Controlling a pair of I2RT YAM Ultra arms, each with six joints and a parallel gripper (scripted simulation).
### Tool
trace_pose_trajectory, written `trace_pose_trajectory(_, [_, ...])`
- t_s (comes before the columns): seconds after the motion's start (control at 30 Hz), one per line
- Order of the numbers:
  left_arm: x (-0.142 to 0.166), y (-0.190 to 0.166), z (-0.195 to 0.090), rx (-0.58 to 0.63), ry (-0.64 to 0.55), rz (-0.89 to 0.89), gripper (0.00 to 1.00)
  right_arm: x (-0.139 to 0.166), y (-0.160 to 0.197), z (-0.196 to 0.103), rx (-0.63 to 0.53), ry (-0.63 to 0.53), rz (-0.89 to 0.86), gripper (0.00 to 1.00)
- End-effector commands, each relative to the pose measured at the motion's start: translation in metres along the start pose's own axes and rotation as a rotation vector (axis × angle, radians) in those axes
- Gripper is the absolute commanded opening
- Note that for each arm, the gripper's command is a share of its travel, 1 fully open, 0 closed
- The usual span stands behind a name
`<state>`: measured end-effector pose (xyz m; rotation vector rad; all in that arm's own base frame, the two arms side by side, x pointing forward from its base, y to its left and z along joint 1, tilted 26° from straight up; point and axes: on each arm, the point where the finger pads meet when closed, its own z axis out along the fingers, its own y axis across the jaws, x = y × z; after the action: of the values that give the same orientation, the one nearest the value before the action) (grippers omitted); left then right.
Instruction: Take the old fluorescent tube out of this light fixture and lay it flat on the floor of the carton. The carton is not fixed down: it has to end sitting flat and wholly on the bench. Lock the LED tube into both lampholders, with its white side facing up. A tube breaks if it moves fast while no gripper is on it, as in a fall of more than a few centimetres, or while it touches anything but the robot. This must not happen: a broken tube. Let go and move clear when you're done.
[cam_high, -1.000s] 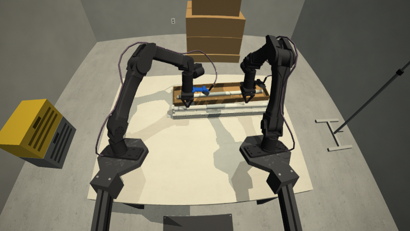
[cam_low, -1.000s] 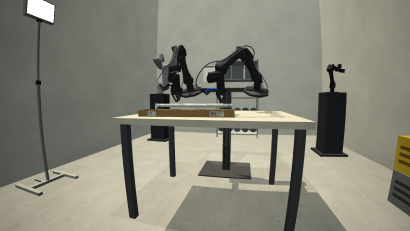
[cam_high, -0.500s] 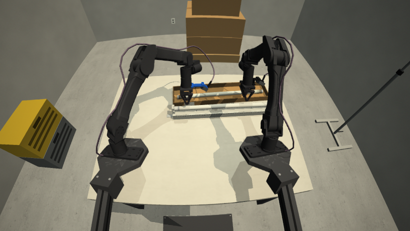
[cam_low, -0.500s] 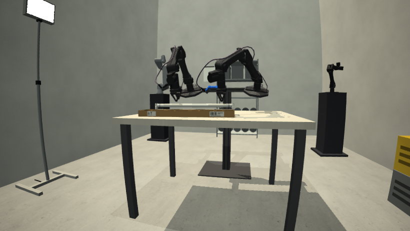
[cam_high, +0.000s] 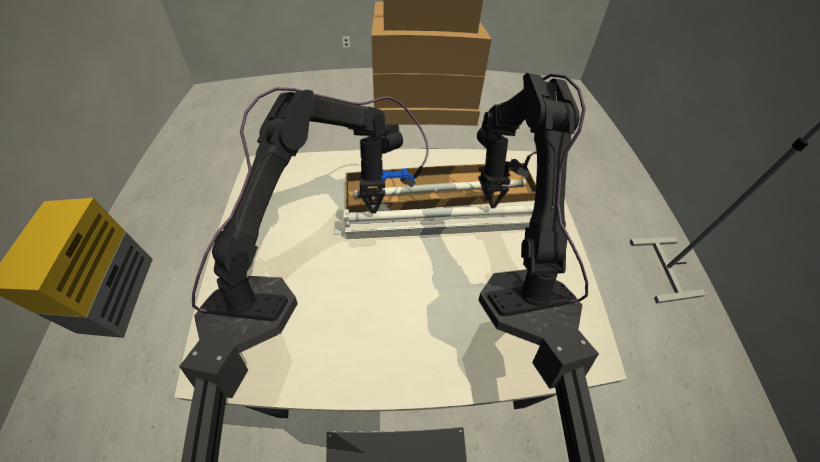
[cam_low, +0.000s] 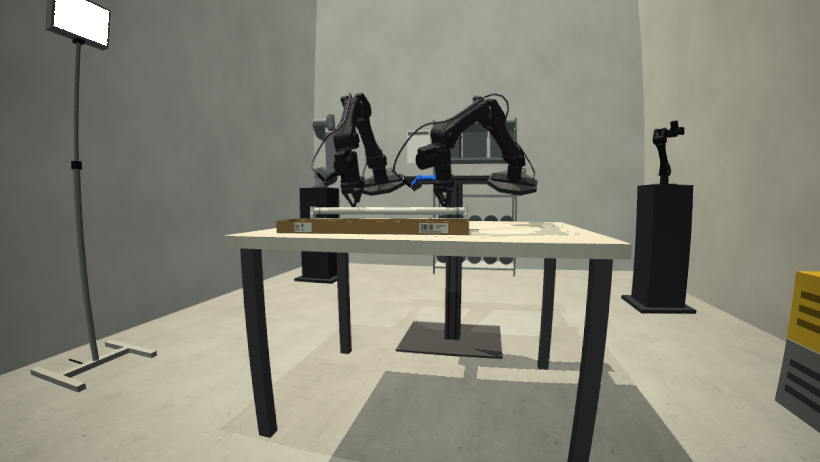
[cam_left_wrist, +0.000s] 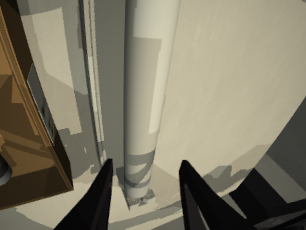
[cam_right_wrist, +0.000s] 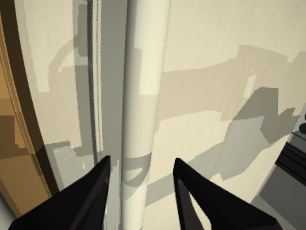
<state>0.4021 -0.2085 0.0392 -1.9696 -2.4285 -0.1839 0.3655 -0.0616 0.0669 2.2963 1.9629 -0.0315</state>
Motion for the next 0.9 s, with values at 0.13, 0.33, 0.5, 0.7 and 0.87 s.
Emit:
trace_pose_trajectory(0.13, [-0.007, 0.001, 0.023, -0.011, -0.019, 0.015, 0.49, -0.003, 0.007, 0.018, -0.033, 0.002, 0.004, 0.49])
trace_pose_trajectory(0.33, [-0.01, 0.007, 0.022, -0.044, -0.046, 0.011, 0.49, -0.005, 0.009, 0.03, -0.044, -0.01, 0.006, 0.49])
trace_pose_trajectory(0.5, [-0.014, 0.009, 0.018, -0.051, -0.054, 0.015, 0.49, -0.001, 0.019, 0.015, -0.085, -0.006, 0.012, 0.49])
trace_pose_trajectory(0.7, [-0.015, 0.014, 0.009, -0.072, -0.071, 0.007, 0.11, -0.002, 0.022, 0.011, -0.099, -0.007, 0.015, 0.49])
trace_pose_trajectory(0.87, [-0.014, 0.015, 0.009, -0.073, -0.069, 0.007, 0.11, -0.002, 0.021, 0.011, -0.095, -0.007, 0.014, 0.49])
